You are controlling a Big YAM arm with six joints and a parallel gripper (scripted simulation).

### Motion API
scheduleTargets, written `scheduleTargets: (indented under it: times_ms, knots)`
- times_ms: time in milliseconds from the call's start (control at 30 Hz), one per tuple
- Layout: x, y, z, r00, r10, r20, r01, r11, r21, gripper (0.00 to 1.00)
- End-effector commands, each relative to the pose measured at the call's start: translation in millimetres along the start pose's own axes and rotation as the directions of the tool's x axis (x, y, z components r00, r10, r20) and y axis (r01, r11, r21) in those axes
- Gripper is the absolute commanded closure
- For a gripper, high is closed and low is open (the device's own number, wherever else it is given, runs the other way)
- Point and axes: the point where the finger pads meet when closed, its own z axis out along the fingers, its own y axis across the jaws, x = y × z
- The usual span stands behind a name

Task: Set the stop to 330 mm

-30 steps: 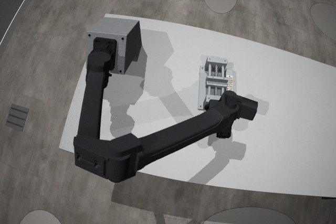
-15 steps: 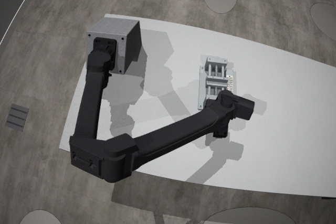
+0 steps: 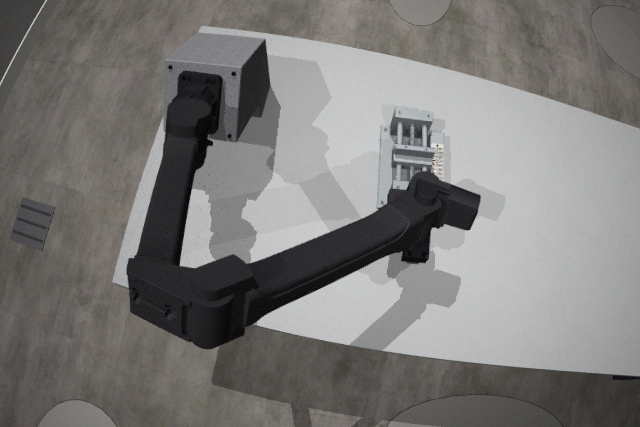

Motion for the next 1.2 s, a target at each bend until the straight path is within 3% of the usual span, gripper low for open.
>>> scheduleTargets:
  times_ms: [0, 1167]
  knots:
    - [-7, -15, 2.1, 1.0, -0.005, 0.004, 0.005, 1.0, 0.016, 0.94]
    - [-1, -33, 22.2, 1.0, -0.01, 0.001, 0.01, 1.0, 0.019, 0.94]
